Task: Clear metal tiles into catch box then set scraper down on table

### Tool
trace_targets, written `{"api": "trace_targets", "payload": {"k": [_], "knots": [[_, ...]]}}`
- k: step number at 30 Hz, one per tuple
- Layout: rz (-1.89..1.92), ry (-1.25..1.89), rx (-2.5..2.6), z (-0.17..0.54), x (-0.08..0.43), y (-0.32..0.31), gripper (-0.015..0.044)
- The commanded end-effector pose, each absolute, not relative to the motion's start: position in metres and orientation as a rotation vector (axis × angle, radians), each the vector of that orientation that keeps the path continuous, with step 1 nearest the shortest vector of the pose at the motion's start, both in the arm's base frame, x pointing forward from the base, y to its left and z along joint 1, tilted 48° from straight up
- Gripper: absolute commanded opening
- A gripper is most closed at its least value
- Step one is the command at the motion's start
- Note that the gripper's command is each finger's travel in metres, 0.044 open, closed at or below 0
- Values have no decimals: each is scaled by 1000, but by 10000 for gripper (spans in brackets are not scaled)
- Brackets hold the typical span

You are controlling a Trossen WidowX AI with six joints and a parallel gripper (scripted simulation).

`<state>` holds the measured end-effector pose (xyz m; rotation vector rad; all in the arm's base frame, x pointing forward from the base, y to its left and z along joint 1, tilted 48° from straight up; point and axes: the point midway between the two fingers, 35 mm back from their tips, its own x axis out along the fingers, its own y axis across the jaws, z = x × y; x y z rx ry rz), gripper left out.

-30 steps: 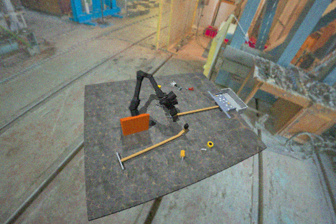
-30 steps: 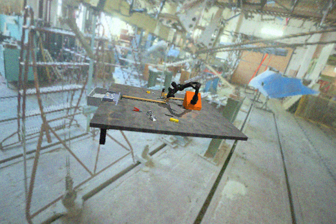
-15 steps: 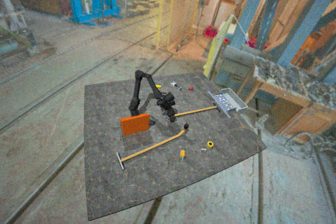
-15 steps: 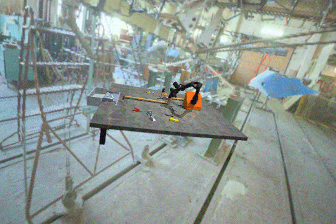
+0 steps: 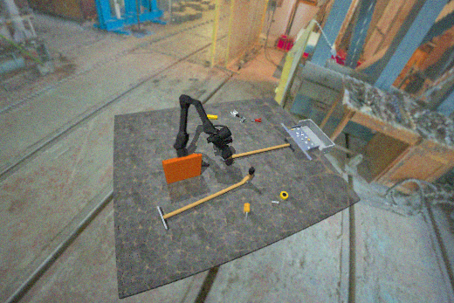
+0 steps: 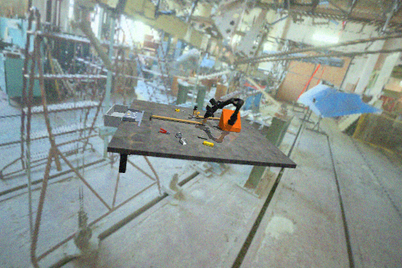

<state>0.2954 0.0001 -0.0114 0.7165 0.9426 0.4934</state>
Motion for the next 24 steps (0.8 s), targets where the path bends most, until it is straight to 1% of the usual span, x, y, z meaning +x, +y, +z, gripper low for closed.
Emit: {"api": "trace_targets", "payload": {"k": [1,12,24], "knots": [[497,934,713,-11,294,-3,0],[497,934,712,-11,299,-3,0],[497,935,711,-12,318,-4,0]]}}
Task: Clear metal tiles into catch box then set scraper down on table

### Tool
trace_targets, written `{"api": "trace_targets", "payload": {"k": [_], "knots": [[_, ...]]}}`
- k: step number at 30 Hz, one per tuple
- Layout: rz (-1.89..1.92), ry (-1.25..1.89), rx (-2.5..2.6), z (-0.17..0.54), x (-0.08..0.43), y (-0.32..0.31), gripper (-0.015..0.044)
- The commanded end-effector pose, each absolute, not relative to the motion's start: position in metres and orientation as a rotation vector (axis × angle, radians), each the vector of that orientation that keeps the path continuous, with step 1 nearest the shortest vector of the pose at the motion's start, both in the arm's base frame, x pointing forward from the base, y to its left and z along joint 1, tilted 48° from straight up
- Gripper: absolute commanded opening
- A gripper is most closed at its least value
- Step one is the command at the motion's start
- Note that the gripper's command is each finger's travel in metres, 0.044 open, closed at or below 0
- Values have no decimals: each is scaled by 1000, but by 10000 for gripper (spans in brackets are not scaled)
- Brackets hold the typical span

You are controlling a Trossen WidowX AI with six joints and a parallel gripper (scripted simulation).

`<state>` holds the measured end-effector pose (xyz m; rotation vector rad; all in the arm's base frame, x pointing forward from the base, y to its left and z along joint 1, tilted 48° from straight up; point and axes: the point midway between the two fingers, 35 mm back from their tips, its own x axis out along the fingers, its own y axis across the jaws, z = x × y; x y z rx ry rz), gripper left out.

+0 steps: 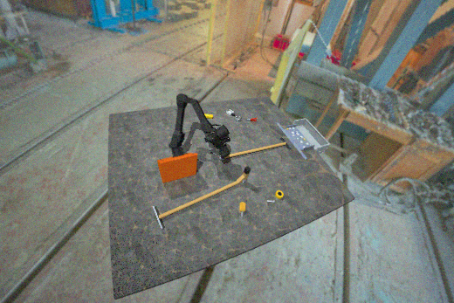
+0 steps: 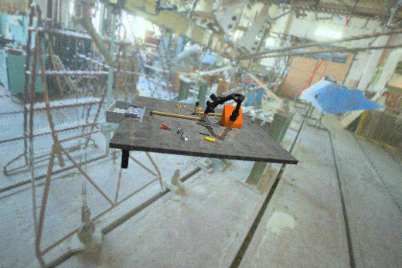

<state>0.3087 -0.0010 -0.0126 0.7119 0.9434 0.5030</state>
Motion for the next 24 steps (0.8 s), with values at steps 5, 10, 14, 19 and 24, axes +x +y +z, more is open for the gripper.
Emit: {"api": "trace_targets", "payload": {"k": [5,10,14,19,24], "knots": [[497,935,710,-12,326,-4,0],[497,935,710,-12,334,-4,0],[497,935,709,-13,340,-3,0],[497,934,709,-13,349,-3,0],[497,933,709,-14,357,-2,0]]}}
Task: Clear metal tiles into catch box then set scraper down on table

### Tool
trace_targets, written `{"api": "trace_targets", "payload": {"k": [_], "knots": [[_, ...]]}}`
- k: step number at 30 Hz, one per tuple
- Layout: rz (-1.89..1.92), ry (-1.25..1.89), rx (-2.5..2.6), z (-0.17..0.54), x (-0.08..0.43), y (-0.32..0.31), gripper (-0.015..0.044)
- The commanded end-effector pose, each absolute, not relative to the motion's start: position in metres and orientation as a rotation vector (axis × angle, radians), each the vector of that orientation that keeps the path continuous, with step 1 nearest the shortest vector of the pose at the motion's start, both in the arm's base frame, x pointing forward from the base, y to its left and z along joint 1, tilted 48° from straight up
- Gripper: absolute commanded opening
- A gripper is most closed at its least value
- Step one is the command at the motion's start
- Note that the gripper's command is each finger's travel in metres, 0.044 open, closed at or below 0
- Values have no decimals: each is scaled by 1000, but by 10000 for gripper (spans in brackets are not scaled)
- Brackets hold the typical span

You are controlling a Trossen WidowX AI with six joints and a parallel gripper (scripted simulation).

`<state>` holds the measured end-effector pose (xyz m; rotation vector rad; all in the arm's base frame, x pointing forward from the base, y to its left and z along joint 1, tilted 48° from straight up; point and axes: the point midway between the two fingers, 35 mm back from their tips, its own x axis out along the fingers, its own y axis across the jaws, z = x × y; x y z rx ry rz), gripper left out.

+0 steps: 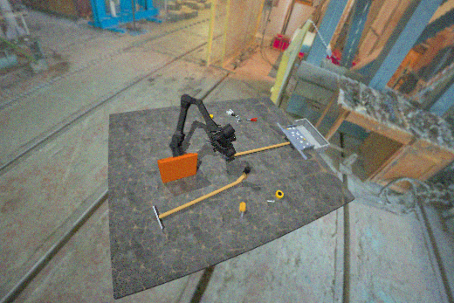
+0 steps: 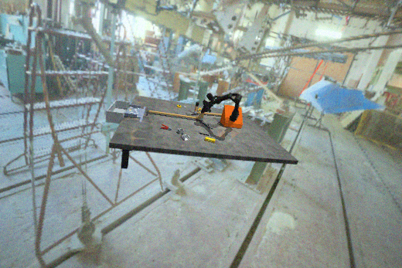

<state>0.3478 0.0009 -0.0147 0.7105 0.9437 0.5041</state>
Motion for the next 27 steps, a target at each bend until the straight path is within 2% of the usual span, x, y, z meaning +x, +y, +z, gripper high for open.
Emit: {"api": "trace_targets", "payload": {"k": [1,27], "knots": [[497,933,709,-14,359,-2,0],[500,927,712,-17,401,6,0]]}}
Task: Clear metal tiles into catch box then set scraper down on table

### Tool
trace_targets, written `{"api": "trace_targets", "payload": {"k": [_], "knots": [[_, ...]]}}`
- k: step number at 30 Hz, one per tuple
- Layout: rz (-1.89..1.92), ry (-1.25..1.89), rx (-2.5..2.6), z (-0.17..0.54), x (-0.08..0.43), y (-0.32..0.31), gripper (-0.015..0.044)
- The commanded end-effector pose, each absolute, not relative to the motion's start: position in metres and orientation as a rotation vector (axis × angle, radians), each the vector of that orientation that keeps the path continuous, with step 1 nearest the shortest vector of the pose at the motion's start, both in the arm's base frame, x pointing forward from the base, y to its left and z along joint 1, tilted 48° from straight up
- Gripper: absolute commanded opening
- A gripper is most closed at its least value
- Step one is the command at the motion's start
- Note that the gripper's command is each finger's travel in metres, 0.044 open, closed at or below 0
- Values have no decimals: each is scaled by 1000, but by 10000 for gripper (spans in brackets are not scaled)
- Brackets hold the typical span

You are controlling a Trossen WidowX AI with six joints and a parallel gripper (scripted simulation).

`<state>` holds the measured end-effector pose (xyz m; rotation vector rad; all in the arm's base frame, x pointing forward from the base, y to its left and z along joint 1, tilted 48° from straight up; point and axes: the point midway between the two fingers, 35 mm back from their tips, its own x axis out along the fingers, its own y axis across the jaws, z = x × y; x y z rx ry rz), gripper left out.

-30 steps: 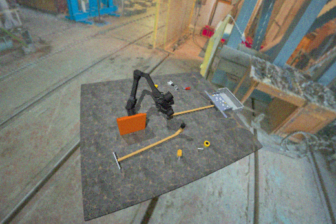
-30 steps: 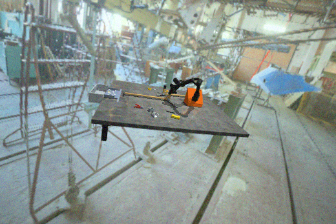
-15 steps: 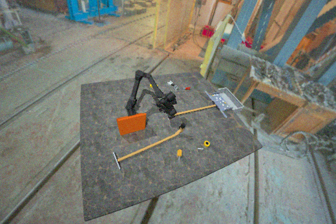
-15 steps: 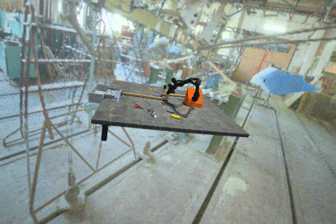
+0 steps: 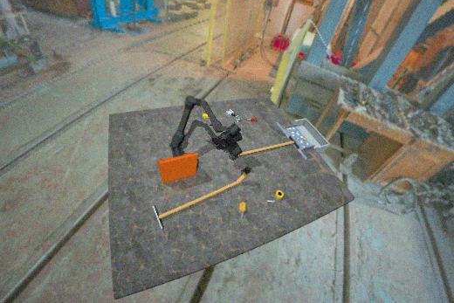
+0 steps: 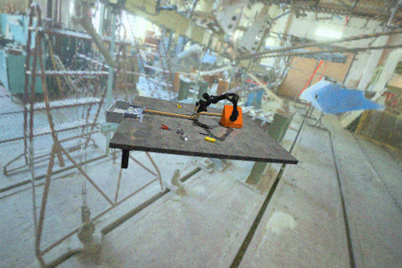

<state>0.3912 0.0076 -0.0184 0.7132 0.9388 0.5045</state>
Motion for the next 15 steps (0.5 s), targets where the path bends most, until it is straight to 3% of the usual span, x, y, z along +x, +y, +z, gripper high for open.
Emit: {"api": "trace_targets", "payload": {"k": [1,15], "knots": [[500,927,713,-17,402,7,0],[500,925,713,-20,420,7,0]]}}
